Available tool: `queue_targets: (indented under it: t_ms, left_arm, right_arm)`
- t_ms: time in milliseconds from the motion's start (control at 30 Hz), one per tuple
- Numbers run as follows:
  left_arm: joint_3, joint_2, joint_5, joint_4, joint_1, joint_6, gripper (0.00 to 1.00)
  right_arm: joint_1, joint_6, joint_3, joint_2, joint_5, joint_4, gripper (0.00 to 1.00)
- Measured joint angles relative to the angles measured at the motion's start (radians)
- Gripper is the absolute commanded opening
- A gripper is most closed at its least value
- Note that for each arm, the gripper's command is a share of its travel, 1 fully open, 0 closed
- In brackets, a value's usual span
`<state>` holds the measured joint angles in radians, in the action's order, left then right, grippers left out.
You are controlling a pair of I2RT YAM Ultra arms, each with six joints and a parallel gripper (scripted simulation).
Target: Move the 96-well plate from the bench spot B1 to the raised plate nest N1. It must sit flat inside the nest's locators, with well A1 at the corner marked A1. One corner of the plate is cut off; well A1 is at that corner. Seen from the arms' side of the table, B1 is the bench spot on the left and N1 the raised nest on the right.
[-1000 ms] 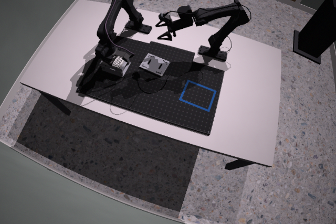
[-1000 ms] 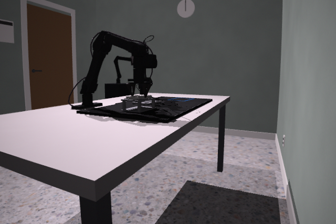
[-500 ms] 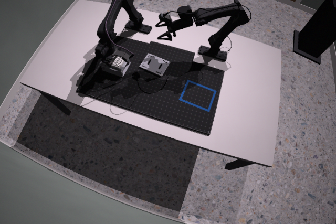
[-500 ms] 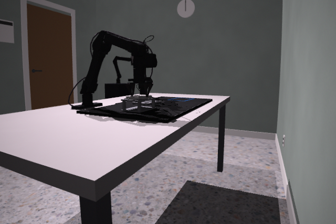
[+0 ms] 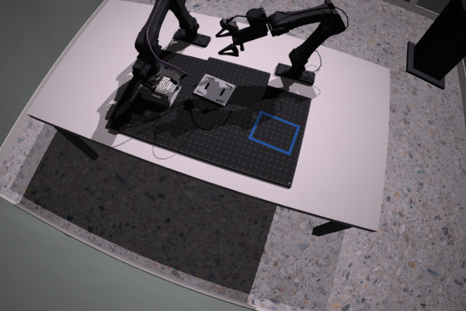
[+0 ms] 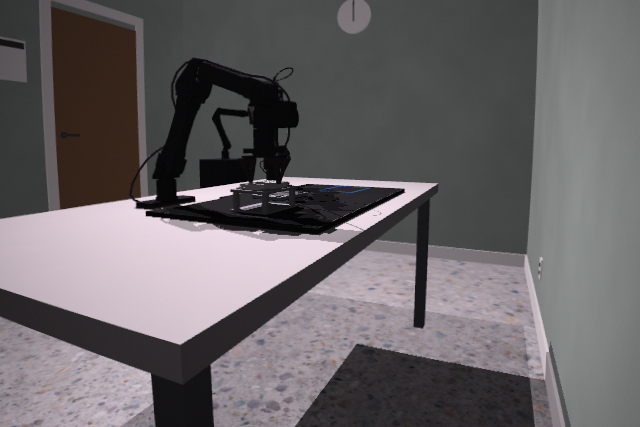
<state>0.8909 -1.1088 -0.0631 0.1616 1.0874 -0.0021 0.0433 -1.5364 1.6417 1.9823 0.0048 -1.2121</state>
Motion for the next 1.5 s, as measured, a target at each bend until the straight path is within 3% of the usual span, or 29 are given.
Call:
queue_targets:
  t_ms: [333,667,900,1033,1500]
  left_arm:
    - [0.0,0.0,0.0,0.0,0.0,0.0,1.0]
    - [0.0,0.0,0.0,0.0,0.0,0.0,1.0]
    - [0.0,0.0,0.0,0.0,0.0,0.0,1.0]
    - [0.0,0.0,0.0,0.0,0.0,0.0,1.0]
    - [0.0,0.0,0.0,0.0,0.0,0.0,1.0]
  right_arm:
    - [0.0,0.0,0.076,0.002,0.0,-0.06,1.0]
    - [0.006,-0.001,0.349,0.029,0.0,-0.246,1.0]
    - [0.001,0.023,0.372,0.021,-0.006,-0.296,1.0]
    - [-0.012,0.107,0.347,0.009,-0.045,-0.265,1.0]
    - [-0.078,0.511,-0.011,-0.246,-0.171,-0.011,1.0]
